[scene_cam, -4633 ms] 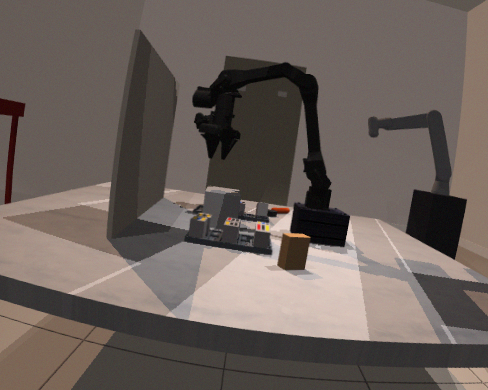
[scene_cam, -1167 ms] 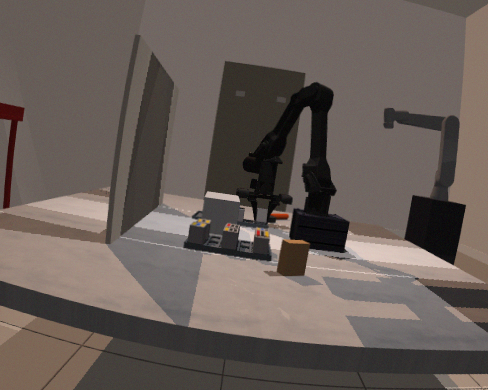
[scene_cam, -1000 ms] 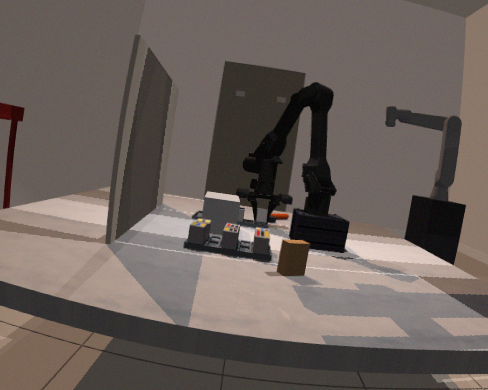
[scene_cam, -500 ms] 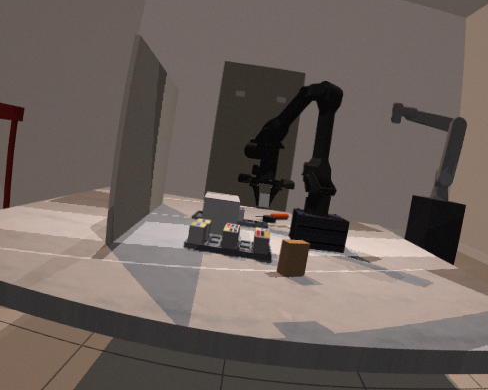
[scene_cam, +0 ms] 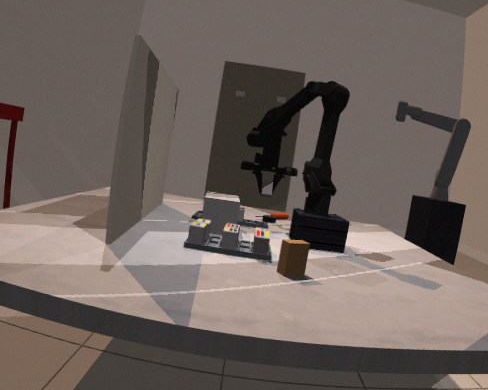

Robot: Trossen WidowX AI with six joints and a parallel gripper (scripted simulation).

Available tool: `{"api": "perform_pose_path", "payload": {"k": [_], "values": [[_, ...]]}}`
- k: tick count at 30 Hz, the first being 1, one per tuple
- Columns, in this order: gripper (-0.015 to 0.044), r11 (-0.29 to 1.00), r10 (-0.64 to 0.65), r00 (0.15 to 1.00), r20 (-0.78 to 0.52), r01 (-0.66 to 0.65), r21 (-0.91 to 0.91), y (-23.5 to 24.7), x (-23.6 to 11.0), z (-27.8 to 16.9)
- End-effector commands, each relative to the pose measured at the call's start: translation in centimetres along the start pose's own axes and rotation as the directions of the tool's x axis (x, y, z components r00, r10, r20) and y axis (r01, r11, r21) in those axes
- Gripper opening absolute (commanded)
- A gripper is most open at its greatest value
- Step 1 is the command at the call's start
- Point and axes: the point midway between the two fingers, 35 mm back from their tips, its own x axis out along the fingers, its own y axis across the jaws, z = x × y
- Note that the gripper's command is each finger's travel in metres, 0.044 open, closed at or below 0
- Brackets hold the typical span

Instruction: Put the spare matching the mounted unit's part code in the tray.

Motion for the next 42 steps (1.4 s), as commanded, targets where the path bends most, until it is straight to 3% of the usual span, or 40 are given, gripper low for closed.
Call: {"api": "perform_pose_path", "payload": {"k": [1, 6, 12, 42], "values": [[0.0, 1.0, 0.012, 1.0, 0.016, -0.012, 0.002, 0.1, -2.6, 0.2], [0.0, 1.0, 0.012, 1.0, 0.016, -0.012, 0.004, -0.4, -5.5, -0.2], [0.0, 1.0, 0.012, 1.0, 0.016, -0.013, 0.004, -0.2, -5.9, -0.1], [0.0, 1.0, 0.021, 1.0, 0.02, -0.021, -0.005, 13.9, -6.9, 3.2]]}}
